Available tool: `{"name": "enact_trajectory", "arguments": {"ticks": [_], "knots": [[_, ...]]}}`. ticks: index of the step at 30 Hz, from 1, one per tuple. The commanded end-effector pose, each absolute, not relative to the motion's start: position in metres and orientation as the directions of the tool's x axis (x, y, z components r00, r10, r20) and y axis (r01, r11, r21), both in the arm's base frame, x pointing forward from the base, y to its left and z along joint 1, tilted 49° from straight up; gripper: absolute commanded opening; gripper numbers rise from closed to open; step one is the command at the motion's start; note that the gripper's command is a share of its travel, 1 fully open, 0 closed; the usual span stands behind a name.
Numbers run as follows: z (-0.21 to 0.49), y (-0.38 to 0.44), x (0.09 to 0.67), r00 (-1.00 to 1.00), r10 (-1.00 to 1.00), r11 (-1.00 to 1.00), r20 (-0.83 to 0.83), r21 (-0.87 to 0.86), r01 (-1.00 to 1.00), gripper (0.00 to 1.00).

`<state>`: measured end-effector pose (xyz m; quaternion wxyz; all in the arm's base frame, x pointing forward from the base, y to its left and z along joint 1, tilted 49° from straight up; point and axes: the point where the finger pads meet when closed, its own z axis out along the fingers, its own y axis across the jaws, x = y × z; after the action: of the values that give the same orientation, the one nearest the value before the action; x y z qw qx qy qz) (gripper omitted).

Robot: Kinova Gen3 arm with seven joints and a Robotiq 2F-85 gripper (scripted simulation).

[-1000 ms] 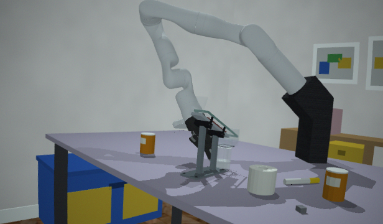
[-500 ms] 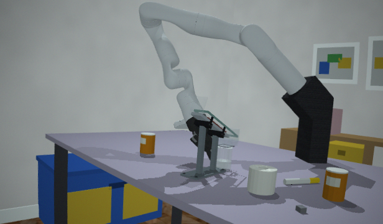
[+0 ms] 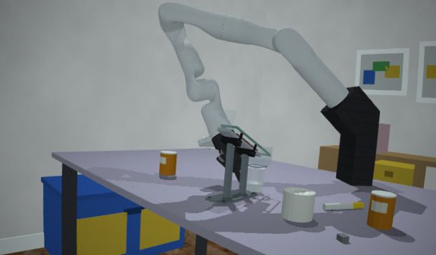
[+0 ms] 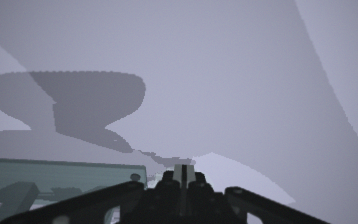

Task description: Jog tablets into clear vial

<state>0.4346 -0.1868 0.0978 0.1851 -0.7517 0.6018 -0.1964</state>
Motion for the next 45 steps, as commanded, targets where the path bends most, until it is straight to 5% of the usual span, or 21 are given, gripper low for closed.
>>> {"name": "enact_trajectory", "arguments": {"ticks": [1, 45], "knots": [[0.1, -0.189, 0.435, 0.199, -0.977, -0.209, 0.075, -0.515, -0.831, 0.0], [0.148, -0.165, 0.399, 0.199, -0.977, -0.209, 0.075, -0.515, -0.831, 0.0]]}}
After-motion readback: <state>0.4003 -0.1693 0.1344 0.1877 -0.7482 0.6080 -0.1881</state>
